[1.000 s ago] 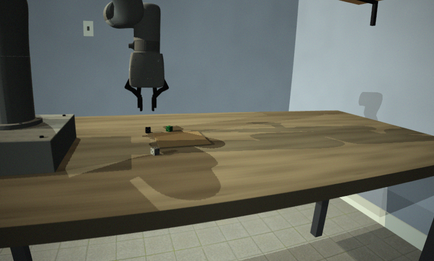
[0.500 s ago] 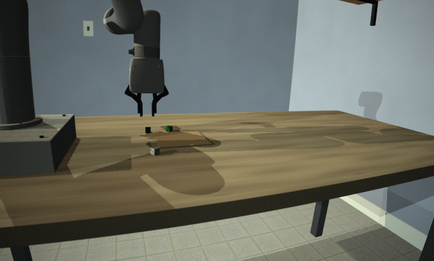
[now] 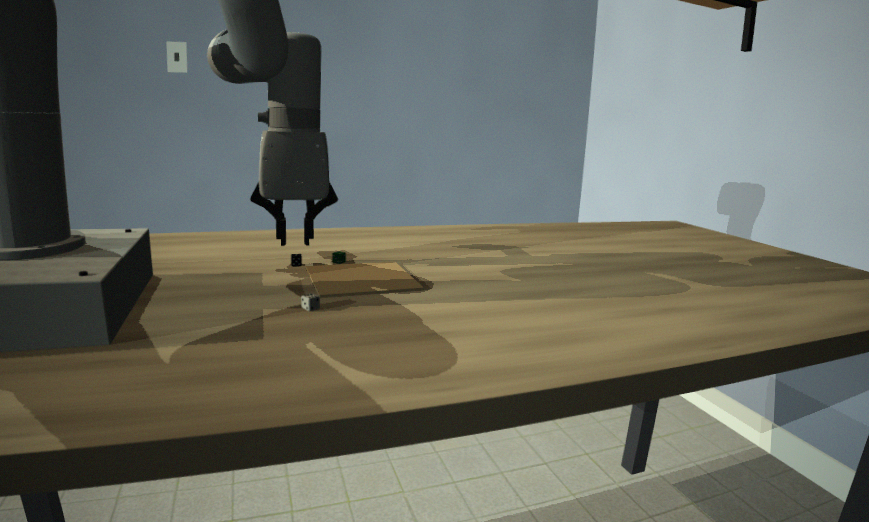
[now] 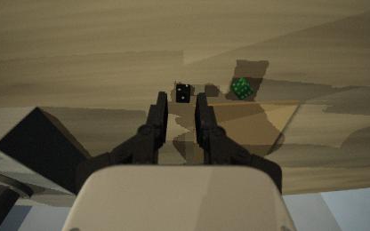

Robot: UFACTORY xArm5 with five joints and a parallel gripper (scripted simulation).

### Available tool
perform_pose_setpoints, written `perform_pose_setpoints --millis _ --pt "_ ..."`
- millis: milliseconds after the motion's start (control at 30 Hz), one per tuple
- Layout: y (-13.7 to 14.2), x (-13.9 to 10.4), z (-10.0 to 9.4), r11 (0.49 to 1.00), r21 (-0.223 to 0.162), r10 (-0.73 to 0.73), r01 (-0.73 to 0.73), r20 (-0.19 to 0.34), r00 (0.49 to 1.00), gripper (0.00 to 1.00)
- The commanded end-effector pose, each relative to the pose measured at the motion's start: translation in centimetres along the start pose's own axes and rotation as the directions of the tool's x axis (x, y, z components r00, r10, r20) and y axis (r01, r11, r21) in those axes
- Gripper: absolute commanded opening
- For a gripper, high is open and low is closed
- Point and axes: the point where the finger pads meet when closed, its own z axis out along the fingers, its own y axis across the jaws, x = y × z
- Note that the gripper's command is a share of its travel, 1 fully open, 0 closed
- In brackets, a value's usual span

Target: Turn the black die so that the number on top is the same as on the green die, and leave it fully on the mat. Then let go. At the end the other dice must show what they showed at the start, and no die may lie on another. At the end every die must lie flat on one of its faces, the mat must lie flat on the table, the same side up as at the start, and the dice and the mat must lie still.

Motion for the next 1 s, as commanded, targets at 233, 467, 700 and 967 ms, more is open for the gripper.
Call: perform_pose_setpoints --millis 233,467,700,967 --pt "0.12 0.06 0.91 1.000 -0.002 0.000 0.000 -0.001 1.000 0.31" --pt "0.12 0.06 0.99 1.000 -0.002 0.000 0.000 -0.001 1.000 0.31" --pt "0.12 0.06 1.00 1.000 -0.002 0.000 0.000 -0.001 1.000 0.31" --pt "0.12 0.06 1.00 1.000 -0.002 0.000 0.000 -0.001 1.000 0.31"
